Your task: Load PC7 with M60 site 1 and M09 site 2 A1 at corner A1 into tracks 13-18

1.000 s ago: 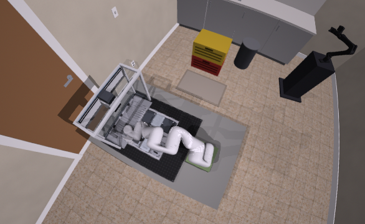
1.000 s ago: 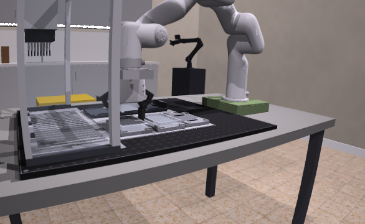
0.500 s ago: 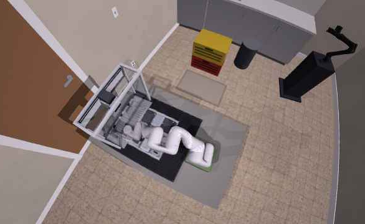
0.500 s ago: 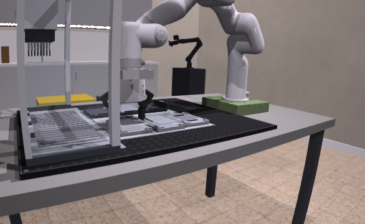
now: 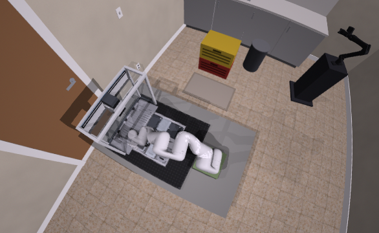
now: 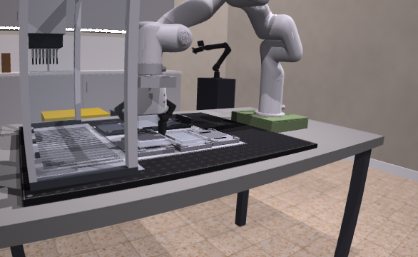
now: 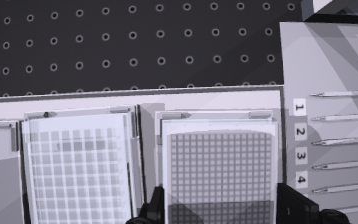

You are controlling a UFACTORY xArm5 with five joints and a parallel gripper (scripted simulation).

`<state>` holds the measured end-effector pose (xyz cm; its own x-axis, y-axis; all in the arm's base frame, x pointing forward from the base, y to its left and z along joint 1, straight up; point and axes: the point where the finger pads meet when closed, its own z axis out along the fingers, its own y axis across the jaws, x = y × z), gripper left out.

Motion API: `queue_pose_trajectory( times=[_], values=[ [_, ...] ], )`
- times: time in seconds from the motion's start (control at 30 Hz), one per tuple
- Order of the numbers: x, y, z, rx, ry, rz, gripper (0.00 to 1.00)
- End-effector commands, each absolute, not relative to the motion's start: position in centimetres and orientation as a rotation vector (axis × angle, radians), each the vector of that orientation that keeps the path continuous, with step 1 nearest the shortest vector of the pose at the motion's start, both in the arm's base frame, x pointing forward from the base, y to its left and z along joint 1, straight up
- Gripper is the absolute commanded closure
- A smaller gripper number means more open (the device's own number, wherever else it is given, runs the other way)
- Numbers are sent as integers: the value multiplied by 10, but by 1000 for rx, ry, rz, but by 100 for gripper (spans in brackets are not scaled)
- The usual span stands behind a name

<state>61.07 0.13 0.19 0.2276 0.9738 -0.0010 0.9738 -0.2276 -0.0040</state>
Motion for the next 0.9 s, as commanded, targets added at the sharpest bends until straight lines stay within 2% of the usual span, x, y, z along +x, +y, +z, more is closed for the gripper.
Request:
queue_pose_trajectory(
  times=[0.0, 0.87],
  values=[
    [612, 1, 6, -2459, -1951, -4, 100],
    [612, 1, 18, -2459, -1951, -4, 100]
  ],
)
